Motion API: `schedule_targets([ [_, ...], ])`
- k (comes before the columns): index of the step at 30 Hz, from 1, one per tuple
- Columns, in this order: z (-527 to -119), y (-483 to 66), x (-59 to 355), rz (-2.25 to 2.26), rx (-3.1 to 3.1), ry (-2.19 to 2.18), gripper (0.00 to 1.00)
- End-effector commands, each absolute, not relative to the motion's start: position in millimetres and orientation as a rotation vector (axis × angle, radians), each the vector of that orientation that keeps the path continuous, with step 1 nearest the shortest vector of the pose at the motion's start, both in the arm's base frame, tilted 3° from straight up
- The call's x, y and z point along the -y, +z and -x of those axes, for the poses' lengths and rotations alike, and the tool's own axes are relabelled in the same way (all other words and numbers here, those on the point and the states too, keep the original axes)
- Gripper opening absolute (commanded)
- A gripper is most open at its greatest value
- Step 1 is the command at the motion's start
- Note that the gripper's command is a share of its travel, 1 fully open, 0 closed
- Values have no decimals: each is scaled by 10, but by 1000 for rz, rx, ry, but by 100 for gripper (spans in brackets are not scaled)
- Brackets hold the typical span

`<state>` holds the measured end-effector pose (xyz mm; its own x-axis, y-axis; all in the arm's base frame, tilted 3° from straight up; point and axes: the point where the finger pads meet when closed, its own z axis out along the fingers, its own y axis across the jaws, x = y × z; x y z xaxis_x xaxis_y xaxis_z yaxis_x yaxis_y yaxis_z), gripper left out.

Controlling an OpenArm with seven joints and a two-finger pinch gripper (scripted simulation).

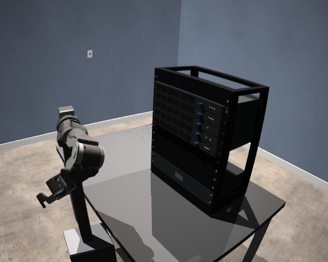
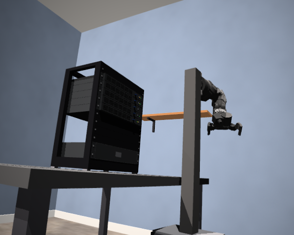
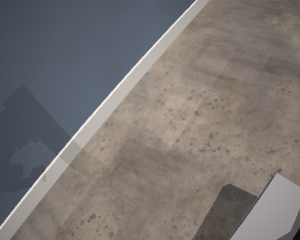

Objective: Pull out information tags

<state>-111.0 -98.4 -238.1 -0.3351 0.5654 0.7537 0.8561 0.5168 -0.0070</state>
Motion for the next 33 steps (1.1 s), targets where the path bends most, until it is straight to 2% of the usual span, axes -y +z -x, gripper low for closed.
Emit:
schedule_targets([
  [1,1110,-2377,981,1155,2039,-518,100],
  [17,973,-2489,958,1134,2102,-560,100],
  [33,339,-2791,830,1085,2323,-746,100],
])
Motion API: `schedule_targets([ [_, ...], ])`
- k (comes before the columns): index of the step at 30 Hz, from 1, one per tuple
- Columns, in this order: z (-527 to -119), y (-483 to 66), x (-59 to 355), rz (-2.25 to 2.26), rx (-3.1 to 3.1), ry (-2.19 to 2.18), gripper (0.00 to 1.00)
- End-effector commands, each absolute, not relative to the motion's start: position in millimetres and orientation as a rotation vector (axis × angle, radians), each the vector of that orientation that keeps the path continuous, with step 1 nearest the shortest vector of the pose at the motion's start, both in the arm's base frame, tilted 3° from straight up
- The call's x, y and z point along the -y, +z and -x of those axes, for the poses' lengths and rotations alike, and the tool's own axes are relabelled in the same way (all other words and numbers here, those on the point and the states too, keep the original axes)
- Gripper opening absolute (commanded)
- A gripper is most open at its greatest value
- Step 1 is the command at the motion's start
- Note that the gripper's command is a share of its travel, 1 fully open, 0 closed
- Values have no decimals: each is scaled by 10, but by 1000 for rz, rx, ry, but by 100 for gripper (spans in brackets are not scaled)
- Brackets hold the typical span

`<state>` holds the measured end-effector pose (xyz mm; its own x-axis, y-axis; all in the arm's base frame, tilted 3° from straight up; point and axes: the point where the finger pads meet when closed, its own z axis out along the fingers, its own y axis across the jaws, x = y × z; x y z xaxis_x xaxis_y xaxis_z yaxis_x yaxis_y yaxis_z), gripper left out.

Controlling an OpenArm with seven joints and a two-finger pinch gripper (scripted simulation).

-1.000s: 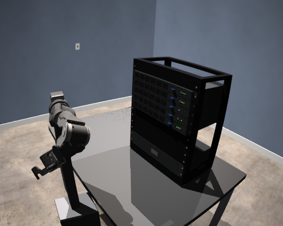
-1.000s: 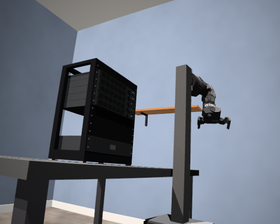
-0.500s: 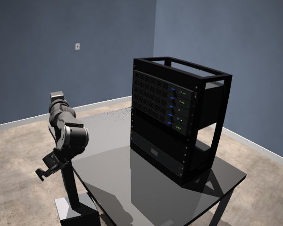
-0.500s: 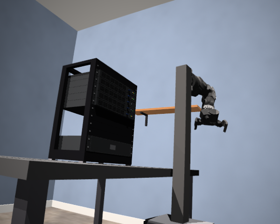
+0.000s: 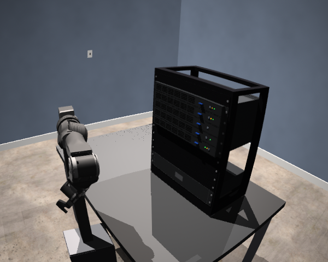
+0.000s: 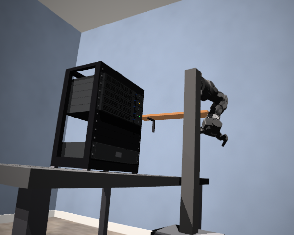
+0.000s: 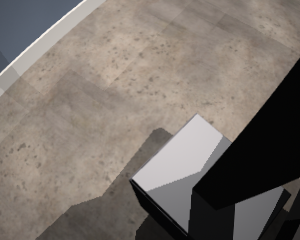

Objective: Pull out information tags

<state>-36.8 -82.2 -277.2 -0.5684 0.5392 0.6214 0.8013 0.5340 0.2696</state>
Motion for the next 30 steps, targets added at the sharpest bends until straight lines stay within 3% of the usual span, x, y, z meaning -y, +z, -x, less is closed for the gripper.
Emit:
schedule_targets([
  [1,268,-2813,817,1083,2345,-766,100],
  [14,-966,-2880,646,1089,2660,-1091,100],
  [17,-1077,-2860,637,1096,2684,-1121,100],
  [30,-2476,-2230,674,1304,2903,-1567,100],
])
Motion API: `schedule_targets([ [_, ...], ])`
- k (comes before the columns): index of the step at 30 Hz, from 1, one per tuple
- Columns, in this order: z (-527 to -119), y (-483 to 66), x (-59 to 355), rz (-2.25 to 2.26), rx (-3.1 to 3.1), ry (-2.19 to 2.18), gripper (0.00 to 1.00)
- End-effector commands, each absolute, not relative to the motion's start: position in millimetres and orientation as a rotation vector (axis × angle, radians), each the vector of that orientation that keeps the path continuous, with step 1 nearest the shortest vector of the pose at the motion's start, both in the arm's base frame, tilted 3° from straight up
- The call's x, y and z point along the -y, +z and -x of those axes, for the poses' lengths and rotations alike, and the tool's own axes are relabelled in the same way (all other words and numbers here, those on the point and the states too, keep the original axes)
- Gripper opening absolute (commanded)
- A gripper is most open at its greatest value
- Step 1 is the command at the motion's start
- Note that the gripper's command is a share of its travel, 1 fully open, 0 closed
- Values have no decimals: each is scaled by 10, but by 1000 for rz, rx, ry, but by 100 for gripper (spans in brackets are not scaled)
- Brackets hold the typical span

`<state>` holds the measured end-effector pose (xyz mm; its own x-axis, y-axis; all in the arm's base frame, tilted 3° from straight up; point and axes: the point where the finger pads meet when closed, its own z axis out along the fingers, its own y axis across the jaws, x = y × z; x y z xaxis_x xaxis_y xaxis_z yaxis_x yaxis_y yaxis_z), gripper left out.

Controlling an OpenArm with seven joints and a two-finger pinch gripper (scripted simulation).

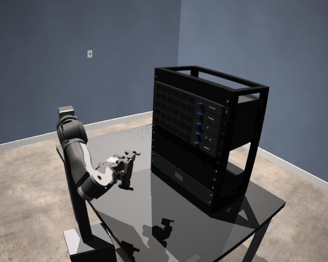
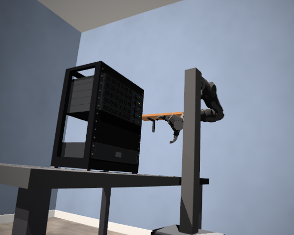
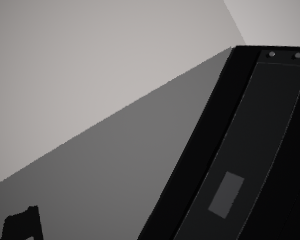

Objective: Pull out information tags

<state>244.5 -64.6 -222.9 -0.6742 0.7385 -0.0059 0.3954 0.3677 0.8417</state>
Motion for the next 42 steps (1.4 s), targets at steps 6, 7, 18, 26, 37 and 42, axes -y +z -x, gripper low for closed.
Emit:
schedule_targets([
  [6,-2818,-1936,752,-1008,-2082,1226,100],
  [7,-2894,-1860,775,-1010,-2044,1230,100],
  [18,-3467,-1079,1103,-1069,-1674,1283,100],
  [26,-3617,-761,1284,-1110,-1522,1310,100],
  [37,-3718,-464,1481,-1157,-1373,1342,100],
  [42,-3739,-380,1542,-1171,-1329,1353,100],
])
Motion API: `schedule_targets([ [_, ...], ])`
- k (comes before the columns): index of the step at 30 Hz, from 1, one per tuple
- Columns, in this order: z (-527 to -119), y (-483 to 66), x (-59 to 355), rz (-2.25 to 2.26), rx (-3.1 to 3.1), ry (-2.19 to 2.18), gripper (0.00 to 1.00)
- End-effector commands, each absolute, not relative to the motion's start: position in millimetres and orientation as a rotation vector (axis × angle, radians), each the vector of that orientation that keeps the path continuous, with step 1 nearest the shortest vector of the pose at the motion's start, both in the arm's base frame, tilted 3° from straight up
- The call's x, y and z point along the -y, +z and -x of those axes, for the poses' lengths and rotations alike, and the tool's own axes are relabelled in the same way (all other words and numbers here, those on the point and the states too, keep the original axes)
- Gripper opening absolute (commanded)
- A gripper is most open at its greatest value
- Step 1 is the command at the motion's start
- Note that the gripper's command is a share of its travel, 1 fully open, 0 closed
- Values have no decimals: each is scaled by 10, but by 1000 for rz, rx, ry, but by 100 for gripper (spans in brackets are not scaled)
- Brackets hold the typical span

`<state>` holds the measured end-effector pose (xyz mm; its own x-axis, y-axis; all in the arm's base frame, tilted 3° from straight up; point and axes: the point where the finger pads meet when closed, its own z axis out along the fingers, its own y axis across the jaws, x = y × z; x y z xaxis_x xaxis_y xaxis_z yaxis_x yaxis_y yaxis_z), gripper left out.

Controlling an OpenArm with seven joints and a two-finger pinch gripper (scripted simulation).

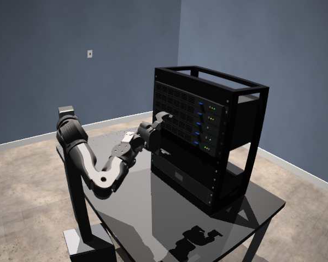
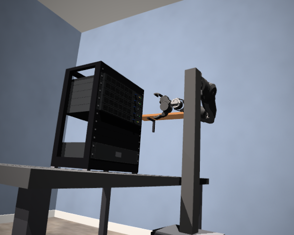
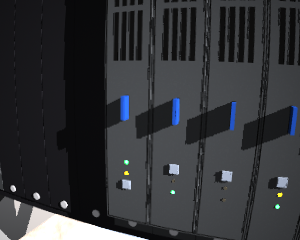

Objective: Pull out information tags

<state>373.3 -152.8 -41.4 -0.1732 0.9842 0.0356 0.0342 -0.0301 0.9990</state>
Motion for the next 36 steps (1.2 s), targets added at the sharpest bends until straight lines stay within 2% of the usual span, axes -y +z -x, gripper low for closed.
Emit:
schedule_targets([
  [1,-3742,-371,1551,-1174,-1323,1354,100],
  [36,-3750,-331,1580,-1181,-1303,1360,100],
])
